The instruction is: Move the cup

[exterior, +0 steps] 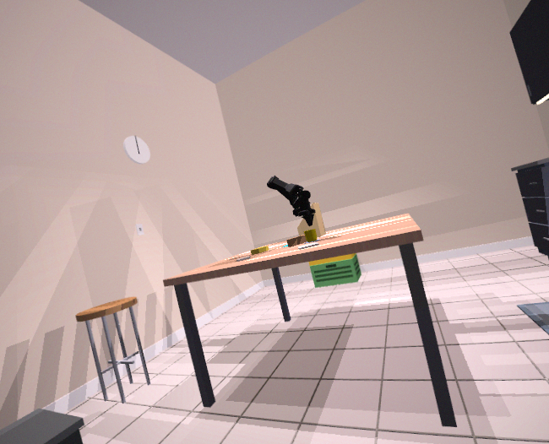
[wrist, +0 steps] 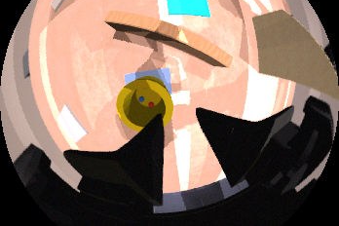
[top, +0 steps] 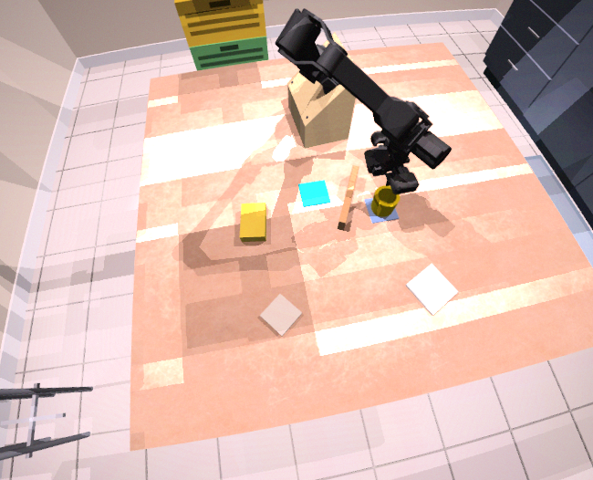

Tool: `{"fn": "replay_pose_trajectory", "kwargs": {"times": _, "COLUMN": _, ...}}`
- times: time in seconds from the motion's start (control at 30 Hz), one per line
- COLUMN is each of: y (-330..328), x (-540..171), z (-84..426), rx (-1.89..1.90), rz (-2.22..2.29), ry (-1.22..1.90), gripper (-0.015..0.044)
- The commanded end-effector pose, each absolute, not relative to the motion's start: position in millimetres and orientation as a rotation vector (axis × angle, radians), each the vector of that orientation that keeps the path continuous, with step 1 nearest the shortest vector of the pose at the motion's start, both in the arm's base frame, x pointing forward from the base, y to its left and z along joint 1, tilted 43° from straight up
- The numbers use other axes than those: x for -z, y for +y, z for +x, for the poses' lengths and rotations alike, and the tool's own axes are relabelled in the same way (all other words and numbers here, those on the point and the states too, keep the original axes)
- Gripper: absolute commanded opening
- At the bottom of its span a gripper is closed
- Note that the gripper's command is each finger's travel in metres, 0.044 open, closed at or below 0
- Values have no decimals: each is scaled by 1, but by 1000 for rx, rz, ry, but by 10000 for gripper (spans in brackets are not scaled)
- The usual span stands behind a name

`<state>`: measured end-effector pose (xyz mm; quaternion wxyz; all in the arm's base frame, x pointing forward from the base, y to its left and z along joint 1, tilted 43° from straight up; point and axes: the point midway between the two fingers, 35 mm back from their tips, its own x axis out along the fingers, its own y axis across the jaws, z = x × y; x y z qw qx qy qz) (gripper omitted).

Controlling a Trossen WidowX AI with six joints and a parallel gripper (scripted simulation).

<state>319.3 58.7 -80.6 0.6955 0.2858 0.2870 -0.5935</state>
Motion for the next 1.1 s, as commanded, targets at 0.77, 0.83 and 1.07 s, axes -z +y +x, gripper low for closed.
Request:
{"fn": "replay_pose_trajectory", "kwargs": {"times": 0.77, "y": 38, "x": 103, "z": 331, "rx": 1325, "rz": 656, "ry": 613, "gripper": 167}}
{"fn": "replay_pose_trajectory", "kwargs": {"times": 0.83, "y": 36, "x": 105, "z": 331, "rx": 1326, "rz": 655, "ry": 613, "gripper": 167}}
{"fn": "replay_pose_trajectory", "kwargs": {"times": 1.07, "y": 28, "x": 114, "z": 332, "rx": 1326, "rz": 655, "ry": 612, "gripper": 167}}
